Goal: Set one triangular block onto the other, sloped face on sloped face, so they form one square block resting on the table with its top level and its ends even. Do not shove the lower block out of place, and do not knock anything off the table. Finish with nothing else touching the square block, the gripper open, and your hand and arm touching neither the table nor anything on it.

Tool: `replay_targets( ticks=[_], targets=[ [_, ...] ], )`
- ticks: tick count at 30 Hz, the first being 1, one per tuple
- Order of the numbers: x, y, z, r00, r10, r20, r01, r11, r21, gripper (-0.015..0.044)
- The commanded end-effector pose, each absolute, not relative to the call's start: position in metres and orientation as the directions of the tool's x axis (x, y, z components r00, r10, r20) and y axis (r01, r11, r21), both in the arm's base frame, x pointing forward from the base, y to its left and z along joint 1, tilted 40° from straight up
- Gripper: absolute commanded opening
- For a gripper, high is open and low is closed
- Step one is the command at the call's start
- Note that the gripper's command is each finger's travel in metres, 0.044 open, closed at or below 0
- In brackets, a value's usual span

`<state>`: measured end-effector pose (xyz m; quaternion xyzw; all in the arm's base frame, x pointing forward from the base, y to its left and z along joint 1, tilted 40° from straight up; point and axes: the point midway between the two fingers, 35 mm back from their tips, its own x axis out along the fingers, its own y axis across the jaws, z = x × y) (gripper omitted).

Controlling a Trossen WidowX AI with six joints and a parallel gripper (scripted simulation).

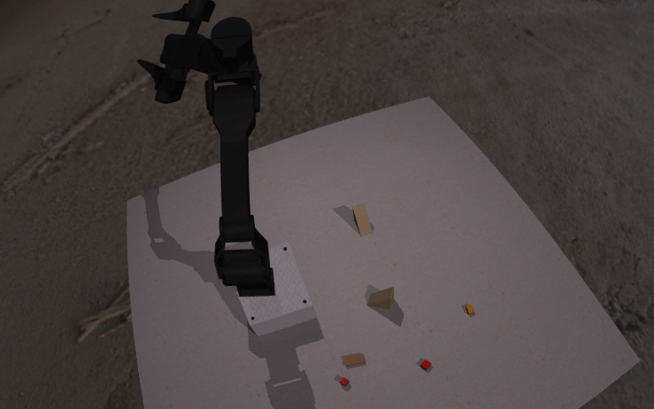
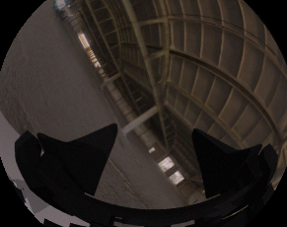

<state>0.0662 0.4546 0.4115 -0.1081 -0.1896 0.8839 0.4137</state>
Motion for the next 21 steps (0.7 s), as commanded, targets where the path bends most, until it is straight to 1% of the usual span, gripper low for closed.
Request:
replay_targets(
  ticks=[1, 2, 3, 6, 9, 11, 14, 16, 19, 21],
  targets=[
    [0.068, 0.456, 0.410, -0.629, 0.777, -0.038, -0.699, -0.586, -0.410, 0.0426],
    [0.074, 0.460, 0.405, -0.612, 0.789, -0.048, -0.724, -0.584, -0.368, 0.0440],
    [0.083, 0.466, 0.396, -0.584, 0.809, -0.066, -0.763, -0.575, -0.296, 0.0440],
    [0.117, 0.486, 0.361, -0.480, 0.865, -0.146, -0.871, -0.490, -0.034, 0.0440],
    [0.152, 0.499, 0.323, -0.376, 0.895, -0.241, -0.920, -0.329, 0.212, 0.0440],
    [0.174, 0.503, 0.295, -0.310, 0.899, -0.311, -0.915, -0.192, 0.355, 0.0440],
    [0.205, 0.505, 0.252, -0.219, 0.880, -0.422, -0.850, 0.041, 0.526, 0.0440],
    [0.225, 0.502, 0.223, -0.164, 0.852, -0.498, -0.770, 0.205, 0.604, 0.0440],
    [0.252, 0.492, 0.179, -0.091, 0.787, -0.610, -0.606, 0.442, 0.661, 0.0440],
    [0.270, 0.483, 0.150, -0.048, 0.729, -0.683, -0.470, 0.587, 0.659, 0.0440]
  ],
)
